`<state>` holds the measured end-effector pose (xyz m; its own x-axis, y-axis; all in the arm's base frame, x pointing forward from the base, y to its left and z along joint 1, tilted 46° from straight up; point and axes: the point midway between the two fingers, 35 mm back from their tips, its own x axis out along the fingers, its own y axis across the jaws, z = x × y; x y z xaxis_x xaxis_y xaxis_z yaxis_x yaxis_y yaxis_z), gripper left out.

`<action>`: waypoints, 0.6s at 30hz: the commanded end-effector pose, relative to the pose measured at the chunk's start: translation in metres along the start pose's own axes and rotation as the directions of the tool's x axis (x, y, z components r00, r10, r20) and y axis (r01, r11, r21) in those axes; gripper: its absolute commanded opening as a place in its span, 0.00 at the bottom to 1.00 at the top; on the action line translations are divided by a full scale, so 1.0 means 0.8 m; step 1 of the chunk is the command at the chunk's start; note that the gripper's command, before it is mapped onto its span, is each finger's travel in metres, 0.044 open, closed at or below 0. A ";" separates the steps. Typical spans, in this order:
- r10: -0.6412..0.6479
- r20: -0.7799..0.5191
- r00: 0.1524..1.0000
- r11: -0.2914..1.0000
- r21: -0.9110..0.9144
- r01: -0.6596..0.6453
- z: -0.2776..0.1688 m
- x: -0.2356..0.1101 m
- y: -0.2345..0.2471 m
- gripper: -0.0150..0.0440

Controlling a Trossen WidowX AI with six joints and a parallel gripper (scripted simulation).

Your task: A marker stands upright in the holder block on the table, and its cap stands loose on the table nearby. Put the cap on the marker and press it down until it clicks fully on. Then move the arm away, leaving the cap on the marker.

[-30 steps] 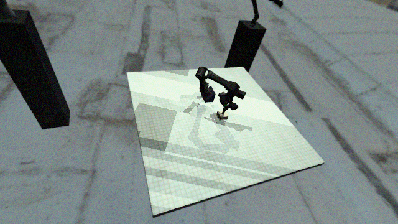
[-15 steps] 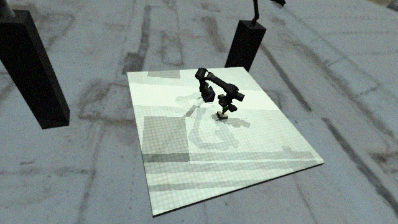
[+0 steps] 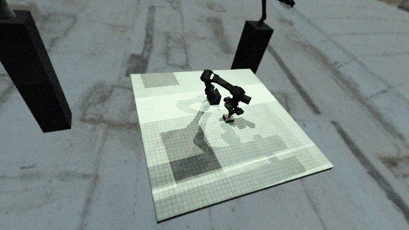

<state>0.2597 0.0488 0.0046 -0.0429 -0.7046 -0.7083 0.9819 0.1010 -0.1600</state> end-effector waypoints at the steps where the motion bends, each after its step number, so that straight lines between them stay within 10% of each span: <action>1: 0.000 0.000 1.000 1.000 0.000 0.000 0.000 0.000 0.000 0.70; 8: 0.000 0.000 1.000 1.000 0.000 0.000 0.000 0.000 0.000 1.00; 18: -0.001 -0.003 1.000 1.000 -0.001 0.001 -0.001 -0.094 0.000 1.00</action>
<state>0.2650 0.0975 0.0511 -0.0302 -0.6999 -0.7136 0.9816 0.1141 -0.1534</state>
